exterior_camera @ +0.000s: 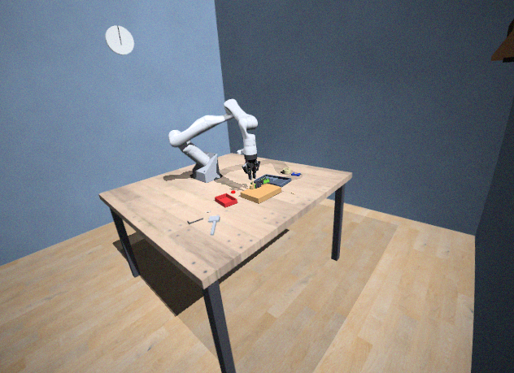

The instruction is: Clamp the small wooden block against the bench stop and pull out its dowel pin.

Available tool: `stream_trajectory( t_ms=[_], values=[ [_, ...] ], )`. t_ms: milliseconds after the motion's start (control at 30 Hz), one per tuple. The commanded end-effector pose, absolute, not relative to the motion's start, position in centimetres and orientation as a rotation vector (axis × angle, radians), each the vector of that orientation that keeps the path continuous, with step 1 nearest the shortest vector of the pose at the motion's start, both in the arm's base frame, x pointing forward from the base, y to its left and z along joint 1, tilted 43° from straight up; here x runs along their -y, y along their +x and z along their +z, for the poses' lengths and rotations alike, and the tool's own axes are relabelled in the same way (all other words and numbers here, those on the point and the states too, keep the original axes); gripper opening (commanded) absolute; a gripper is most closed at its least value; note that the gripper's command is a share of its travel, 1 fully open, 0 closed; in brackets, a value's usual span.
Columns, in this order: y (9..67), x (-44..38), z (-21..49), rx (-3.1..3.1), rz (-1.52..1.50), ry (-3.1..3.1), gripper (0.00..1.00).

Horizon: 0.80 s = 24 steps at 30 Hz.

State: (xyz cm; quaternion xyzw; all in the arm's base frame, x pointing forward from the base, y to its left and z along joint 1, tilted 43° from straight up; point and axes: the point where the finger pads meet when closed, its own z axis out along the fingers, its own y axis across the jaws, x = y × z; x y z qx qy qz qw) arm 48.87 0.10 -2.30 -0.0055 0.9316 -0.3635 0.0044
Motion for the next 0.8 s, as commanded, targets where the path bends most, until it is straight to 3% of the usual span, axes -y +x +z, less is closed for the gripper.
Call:
stream_trajectory(
  t_ms=[0,767],
  values=[
    [48.91,-0.18,-2.26,-2.917,-1.137,-0.019,0.34],
    [48.93,0.46,-2.96,-2.917,-1.137,-0.019,0.34]
  ],
)
